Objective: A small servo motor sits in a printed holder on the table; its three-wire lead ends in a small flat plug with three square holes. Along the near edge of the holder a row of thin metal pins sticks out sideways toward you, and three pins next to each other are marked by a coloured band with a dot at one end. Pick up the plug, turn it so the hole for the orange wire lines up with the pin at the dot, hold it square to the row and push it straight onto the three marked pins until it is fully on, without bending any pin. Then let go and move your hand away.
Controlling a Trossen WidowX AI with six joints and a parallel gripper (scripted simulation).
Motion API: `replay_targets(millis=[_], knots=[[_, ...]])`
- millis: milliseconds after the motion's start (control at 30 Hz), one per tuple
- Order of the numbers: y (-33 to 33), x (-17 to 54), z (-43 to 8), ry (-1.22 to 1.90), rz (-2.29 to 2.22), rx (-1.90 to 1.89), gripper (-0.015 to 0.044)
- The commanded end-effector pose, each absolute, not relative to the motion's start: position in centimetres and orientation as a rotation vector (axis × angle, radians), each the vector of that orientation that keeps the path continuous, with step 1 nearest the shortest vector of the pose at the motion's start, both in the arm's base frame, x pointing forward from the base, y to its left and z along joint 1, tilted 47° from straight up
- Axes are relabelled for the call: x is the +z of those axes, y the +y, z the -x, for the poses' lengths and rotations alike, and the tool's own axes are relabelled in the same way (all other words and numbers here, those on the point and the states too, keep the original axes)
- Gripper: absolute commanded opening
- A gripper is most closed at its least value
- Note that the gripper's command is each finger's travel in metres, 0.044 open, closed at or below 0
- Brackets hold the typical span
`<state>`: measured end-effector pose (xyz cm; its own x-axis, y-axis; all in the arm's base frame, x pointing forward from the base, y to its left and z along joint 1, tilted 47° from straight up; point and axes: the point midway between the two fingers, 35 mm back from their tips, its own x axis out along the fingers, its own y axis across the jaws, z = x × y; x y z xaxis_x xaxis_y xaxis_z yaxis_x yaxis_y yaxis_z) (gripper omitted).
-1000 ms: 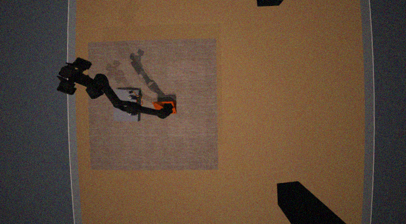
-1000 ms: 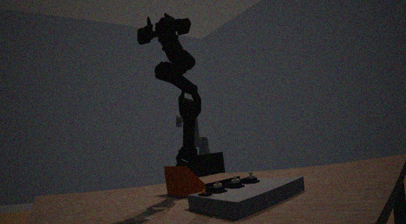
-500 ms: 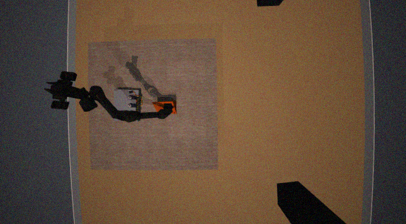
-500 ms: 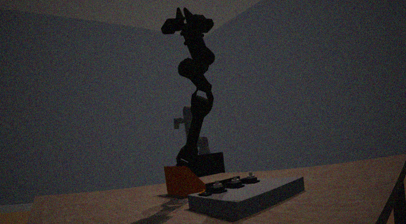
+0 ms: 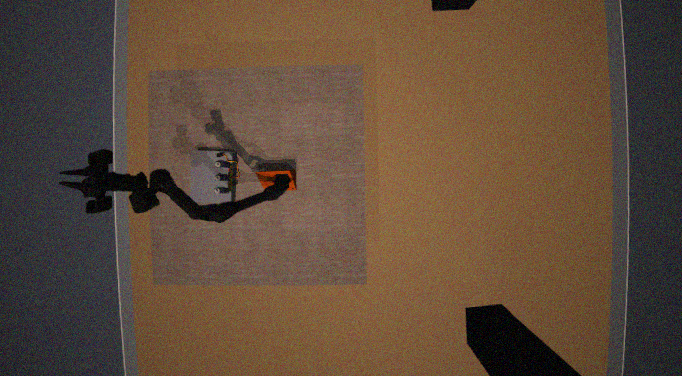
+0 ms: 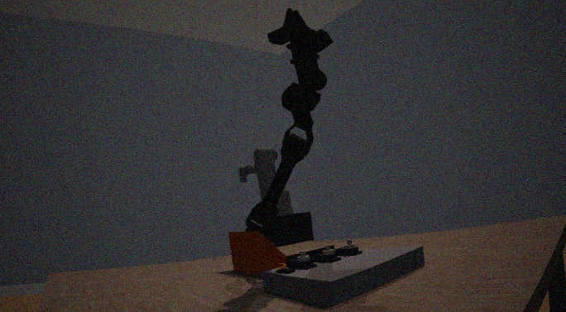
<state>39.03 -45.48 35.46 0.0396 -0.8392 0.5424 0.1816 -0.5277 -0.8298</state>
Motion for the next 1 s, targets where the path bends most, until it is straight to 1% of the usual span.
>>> replay_targets(millis=[0,467,967], knots=[[-43.7,36.8,-40.0,0.598,1.488,-1.554,0.0115],[-36.5,40.3,-42.8,0.311,1.345,-1.329,0.0115],[-28.1,42.3,-43.7,0.078,1.131,-1.057,0.0115]])
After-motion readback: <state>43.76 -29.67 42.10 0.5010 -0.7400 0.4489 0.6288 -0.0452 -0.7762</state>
